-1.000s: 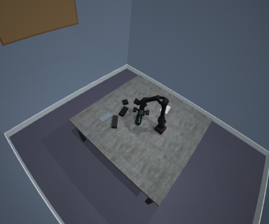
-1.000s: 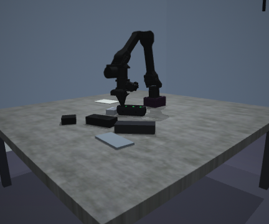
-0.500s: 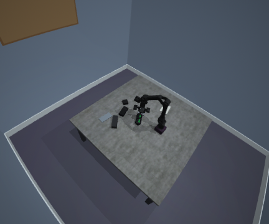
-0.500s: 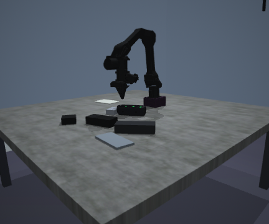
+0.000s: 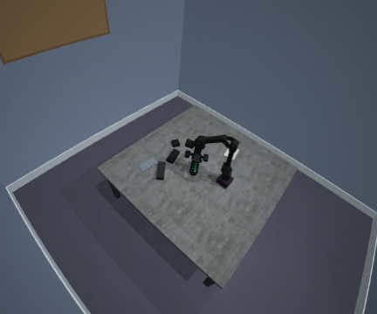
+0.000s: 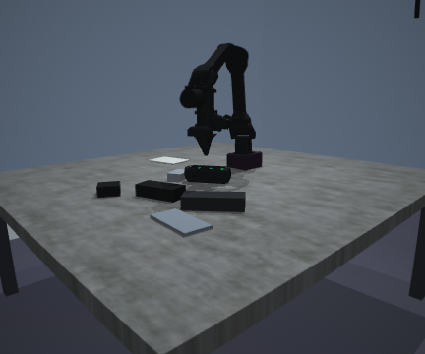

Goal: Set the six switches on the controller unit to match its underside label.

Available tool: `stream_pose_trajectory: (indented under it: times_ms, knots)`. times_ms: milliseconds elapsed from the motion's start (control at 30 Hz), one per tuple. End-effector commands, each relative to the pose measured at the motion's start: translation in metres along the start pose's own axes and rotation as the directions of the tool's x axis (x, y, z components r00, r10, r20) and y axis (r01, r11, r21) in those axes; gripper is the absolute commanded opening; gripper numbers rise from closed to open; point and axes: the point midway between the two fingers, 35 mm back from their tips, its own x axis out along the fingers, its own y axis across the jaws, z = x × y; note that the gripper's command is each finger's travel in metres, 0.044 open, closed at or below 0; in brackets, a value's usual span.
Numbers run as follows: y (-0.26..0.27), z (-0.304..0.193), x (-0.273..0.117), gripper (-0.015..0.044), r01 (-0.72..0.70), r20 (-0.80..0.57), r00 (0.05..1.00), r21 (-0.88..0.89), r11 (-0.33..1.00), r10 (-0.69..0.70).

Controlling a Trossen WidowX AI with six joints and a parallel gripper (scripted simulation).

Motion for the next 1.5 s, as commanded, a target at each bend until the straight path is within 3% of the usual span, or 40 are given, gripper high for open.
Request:
stream_pose_trajectory:
  times_ms: [0, 400, 667, 1267, 1467]
  knots:
    - [0.001, 0.001, 0.001, 0.0, -0.004, 0.002, 1.0, 0.001, 1.0, 0.004]
    - [0.001, 0.003, 0.002, 0.0, -0.008, 0.004, 1.0, 0.003, 1.0, 0.008]
    - [-0.042, 0.003, 0.03, 0.0, -0.005, 0.004, 1.0, 0.003, 1.0, 0.005]
    - [-0.041, 0.003, 0.03, 0.0, -0.008, 0.003, 1.0, -0.002, 1.0, 0.008]
    - [-0.042, 0.003, -0.018, 0.0157, -0.007, 0.003, 1.0, -0.001, 1.0, 0.007]
